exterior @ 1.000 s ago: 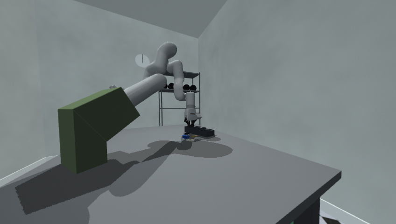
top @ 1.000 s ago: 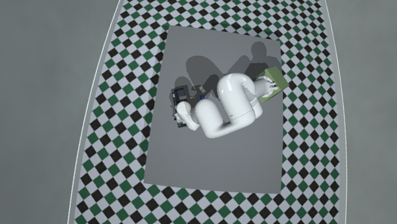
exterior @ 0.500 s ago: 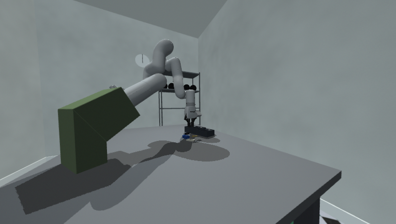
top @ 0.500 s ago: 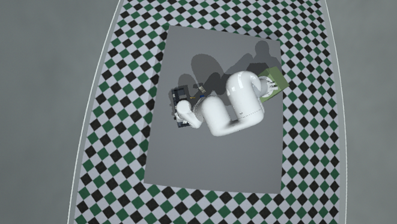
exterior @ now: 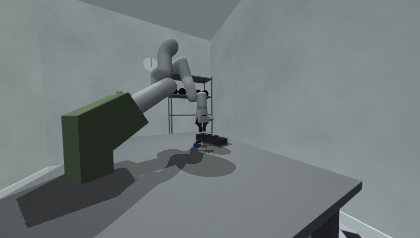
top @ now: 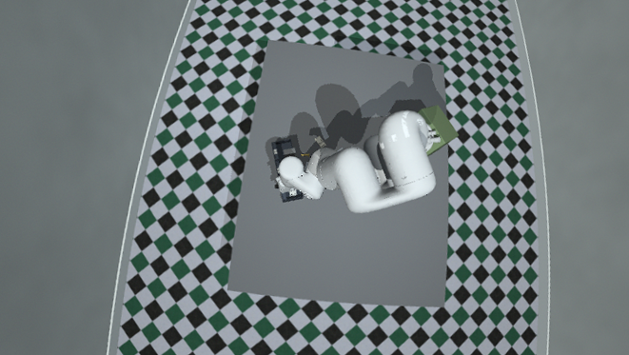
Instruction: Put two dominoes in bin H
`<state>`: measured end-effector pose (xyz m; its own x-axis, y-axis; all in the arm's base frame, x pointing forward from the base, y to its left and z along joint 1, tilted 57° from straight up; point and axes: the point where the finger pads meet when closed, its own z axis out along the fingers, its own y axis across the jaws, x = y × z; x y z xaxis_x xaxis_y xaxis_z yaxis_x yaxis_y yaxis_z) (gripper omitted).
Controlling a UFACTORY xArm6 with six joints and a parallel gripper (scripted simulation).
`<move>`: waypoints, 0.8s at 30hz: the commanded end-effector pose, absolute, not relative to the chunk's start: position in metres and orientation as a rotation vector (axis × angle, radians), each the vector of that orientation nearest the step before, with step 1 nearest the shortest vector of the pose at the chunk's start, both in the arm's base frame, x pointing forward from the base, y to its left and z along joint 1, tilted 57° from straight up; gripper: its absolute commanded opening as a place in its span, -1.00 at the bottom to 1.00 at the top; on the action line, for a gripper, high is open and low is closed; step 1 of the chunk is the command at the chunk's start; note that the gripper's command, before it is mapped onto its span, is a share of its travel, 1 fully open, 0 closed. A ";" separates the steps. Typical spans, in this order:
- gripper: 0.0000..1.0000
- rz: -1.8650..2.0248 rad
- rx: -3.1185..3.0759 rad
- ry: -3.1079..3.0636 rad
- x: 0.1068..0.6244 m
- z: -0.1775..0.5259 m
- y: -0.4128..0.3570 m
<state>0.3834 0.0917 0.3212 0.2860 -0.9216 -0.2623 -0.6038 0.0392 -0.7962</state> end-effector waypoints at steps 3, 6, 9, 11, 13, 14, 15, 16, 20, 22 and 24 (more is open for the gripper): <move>1.00 -0.448 -1.661 1.414 0.377 0.327 0.088; 1.00 -0.448 -1.661 1.414 0.368 0.333 0.084; 1.00 -0.448 -1.661 1.414 0.359 0.340 0.079; 1.00 -0.448 -1.661 1.414 0.353 0.344 0.076; 1.00 -0.448 -1.661 1.414 0.347 0.349 0.073; 1.00 -0.448 -1.661 1.414 0.347 0.349 0.073; 1.00 -0.448 -1.661 1.414 0.347 0.349 0.073; 1.00 -0.448 -1.661 1.414 0.344 0.351 0.072; 1.00 -0.448 -1.661 1.414 0.332 0.360 0.065; 1.00 -0.448 -1.661 1.414 0.326 0.364 0.062; 1.00 -0.448 -1.661 1.414 0.320 0.369 0.059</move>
